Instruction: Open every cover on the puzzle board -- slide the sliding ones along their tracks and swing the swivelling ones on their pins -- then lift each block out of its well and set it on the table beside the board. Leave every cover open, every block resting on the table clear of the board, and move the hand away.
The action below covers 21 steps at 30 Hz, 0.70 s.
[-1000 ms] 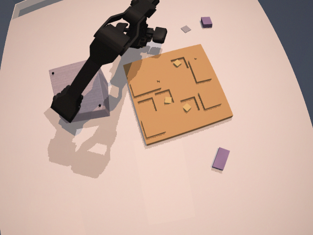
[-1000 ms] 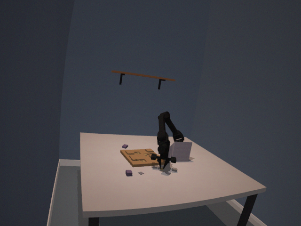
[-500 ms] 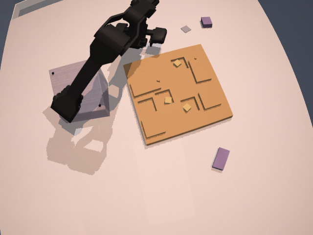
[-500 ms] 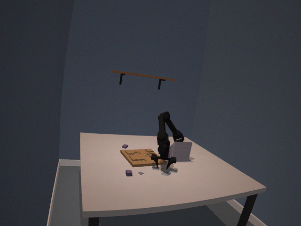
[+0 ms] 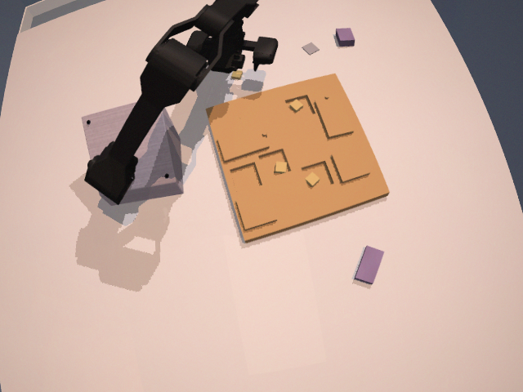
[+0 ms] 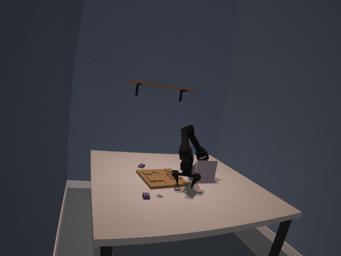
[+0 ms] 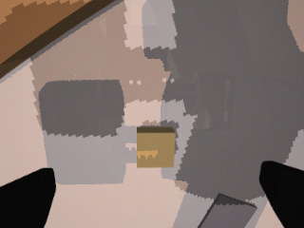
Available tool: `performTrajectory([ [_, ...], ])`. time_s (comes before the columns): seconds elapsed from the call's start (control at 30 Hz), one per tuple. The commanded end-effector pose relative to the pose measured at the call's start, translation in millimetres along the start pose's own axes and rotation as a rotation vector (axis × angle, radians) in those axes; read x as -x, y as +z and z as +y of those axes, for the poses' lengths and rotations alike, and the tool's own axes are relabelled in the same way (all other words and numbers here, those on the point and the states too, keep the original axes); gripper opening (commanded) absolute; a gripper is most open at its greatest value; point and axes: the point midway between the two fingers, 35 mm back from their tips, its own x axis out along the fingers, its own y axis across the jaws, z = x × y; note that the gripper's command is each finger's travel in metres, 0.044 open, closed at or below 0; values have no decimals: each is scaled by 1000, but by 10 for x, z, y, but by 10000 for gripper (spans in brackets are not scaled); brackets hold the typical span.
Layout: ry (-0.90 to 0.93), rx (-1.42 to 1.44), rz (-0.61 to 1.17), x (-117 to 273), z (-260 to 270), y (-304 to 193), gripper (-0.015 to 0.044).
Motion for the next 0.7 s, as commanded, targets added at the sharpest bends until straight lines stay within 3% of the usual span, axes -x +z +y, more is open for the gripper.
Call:
performTrajectory([
  [0.0, -1, -8, 11, 178, 10, -20, 440],
  [0.4, -1, -7, 8, 451, -6, 5, 440],
  [0.67, -3, 241, 21, 505, 312, 221, 230],
])
